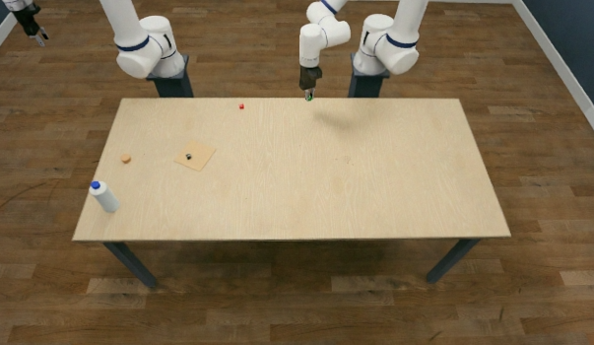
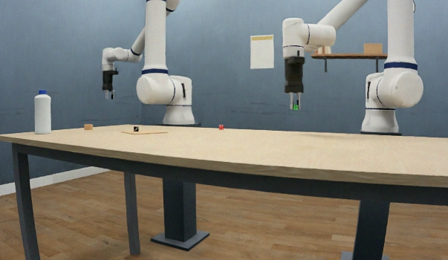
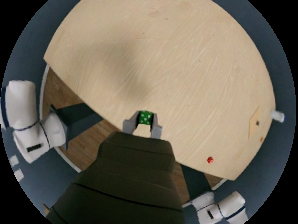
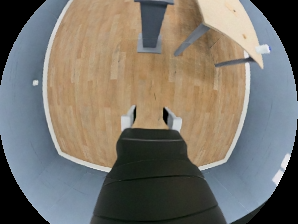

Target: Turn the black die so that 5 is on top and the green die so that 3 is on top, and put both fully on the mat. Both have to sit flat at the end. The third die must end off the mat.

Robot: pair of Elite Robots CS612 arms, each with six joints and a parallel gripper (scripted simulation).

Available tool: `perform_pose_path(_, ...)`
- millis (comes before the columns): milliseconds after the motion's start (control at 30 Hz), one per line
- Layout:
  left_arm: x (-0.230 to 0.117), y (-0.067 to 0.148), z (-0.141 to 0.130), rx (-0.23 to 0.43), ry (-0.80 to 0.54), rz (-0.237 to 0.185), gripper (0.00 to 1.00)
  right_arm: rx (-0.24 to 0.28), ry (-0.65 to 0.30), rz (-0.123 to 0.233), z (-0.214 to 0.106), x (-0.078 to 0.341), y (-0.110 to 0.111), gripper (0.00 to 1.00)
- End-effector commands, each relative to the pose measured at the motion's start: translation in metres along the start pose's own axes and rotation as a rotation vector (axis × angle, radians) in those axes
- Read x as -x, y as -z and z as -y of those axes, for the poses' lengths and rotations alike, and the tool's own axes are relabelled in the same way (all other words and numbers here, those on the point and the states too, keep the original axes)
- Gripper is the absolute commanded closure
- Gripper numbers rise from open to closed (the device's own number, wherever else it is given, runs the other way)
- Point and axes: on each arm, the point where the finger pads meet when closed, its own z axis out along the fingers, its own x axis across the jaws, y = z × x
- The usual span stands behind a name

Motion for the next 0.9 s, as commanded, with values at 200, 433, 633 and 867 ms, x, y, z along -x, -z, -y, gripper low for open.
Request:
perform_pose_path(200,-0.0003,0.0069,-0.0003,0.000,0.000,0.000,0.60,0.002,0.000,0.000,-0.0007,0.0002,0.0009,0.00)
perform_pose_path(433,-0.0002,0.0068,0.0000,0.000,0.020,0.000,0.60,0.002,0.000,0.000,-0.0007,0.0002,0.0009,0.00)
perform_pose_path(633,0.0000,0.0063,0.0012,0.000,0.107,0.000,0.60,0.002,0.000,0.000,-0.0007,0.0002,0.0009,0.00)
perform_pose_path(867,0.0002,0.0055,0.0027,0.000,0.244,0.000,0.60,0.002,0.000,0.000,-0.0007,0.0002,0.0009,0.00)
